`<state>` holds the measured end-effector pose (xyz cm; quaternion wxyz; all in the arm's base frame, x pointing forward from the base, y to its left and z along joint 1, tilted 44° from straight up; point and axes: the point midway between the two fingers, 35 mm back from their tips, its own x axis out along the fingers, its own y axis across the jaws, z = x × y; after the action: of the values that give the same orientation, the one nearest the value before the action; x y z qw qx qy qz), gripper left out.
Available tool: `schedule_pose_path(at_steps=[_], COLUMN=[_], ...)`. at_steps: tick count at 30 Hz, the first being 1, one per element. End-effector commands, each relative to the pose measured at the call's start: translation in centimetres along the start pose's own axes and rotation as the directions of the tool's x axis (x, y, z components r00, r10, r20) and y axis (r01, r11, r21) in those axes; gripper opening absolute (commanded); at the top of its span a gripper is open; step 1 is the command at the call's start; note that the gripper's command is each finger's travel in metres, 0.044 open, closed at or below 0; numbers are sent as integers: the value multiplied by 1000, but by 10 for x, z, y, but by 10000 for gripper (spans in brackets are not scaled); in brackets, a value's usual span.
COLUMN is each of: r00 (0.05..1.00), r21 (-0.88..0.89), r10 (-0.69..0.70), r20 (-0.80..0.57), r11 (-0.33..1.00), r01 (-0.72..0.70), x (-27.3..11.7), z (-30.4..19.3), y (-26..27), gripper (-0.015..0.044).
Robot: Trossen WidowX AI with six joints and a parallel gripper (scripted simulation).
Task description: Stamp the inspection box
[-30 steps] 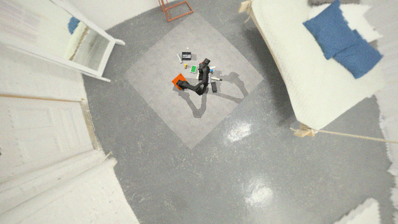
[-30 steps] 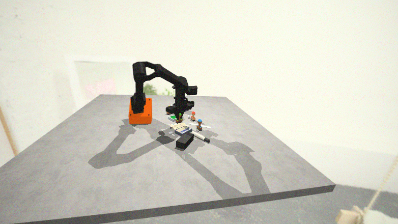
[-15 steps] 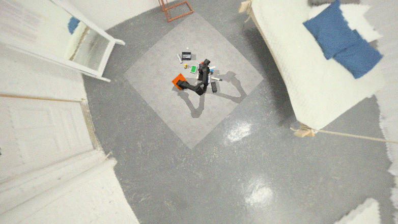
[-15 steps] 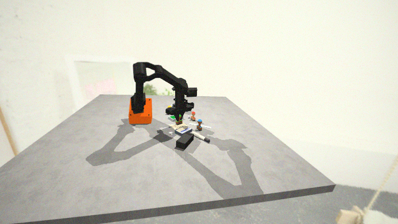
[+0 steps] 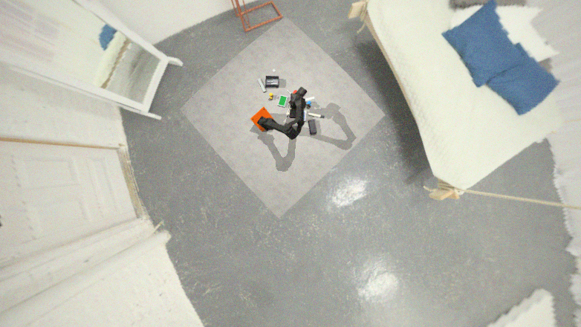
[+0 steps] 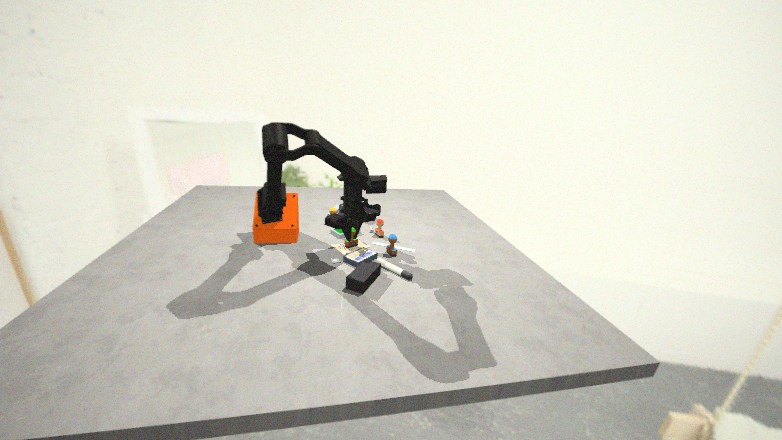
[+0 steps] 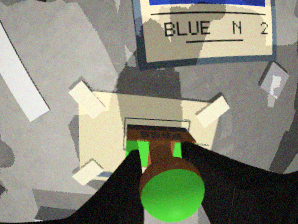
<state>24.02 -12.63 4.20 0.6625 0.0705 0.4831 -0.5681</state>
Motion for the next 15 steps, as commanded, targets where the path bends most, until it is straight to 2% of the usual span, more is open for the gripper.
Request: schedule_pose_path(at_steps=[1,15], r00=[1000,1000], r21=[-6,-6], r10=[-5,-6], r20=[1,0], r11=[1000,1000], r01=[5,6], x=[2,4], z=[-1,-1], y=[-1,-1], gripper=[0,0])
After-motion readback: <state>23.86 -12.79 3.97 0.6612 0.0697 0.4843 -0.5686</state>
